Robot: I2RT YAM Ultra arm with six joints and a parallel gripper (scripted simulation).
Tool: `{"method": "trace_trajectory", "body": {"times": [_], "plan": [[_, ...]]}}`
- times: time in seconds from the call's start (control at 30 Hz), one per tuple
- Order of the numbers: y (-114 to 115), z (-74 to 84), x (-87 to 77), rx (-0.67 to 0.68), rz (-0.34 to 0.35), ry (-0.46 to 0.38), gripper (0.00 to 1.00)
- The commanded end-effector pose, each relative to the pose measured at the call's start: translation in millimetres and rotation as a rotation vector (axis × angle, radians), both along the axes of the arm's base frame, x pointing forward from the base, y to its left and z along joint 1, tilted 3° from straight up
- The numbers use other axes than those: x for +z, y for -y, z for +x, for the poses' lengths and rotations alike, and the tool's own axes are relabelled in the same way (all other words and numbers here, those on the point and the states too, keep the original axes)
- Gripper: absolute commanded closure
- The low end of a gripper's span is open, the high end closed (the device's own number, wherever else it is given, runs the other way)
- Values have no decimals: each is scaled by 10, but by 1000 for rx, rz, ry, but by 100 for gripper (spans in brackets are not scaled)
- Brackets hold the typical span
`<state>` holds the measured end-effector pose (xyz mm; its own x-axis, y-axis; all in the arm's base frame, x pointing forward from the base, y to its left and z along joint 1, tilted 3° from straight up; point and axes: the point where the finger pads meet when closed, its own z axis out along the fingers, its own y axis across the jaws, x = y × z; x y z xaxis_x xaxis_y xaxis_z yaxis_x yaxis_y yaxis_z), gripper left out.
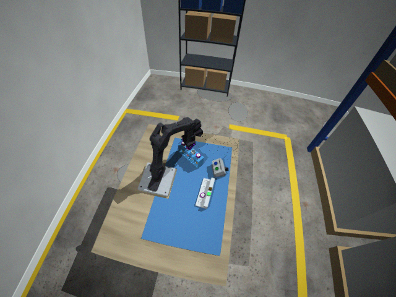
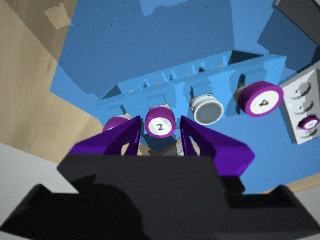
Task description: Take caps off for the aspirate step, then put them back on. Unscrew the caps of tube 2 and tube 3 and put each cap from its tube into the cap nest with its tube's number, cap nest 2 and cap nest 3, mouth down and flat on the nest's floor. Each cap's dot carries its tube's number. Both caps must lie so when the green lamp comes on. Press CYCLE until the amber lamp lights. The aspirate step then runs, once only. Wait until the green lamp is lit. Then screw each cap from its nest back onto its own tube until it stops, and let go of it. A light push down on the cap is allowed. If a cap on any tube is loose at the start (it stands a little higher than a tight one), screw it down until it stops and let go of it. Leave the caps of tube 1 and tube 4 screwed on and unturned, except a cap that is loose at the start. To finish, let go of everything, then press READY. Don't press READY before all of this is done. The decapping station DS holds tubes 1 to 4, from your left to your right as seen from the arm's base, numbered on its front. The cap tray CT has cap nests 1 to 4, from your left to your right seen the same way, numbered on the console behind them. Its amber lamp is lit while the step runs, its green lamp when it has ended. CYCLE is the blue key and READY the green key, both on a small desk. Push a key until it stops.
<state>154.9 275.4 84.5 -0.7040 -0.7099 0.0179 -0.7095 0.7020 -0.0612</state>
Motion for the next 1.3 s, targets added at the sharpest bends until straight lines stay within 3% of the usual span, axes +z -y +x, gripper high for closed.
{"method": "trace_trajectory", "body": {"times": [0.0,0.33,0.83,1.13,1.17,1.27], "plan": [[-28,13,44,-13,16,9,51],[-28,13,43,27,15,7,51],[-28,12,43,626,-6,-22,51],[-25,10,37,689,-9,-25,51],[-25,10,37,689,-9,-25,100],[-25,10,37,689,-9,-25,100]]}}
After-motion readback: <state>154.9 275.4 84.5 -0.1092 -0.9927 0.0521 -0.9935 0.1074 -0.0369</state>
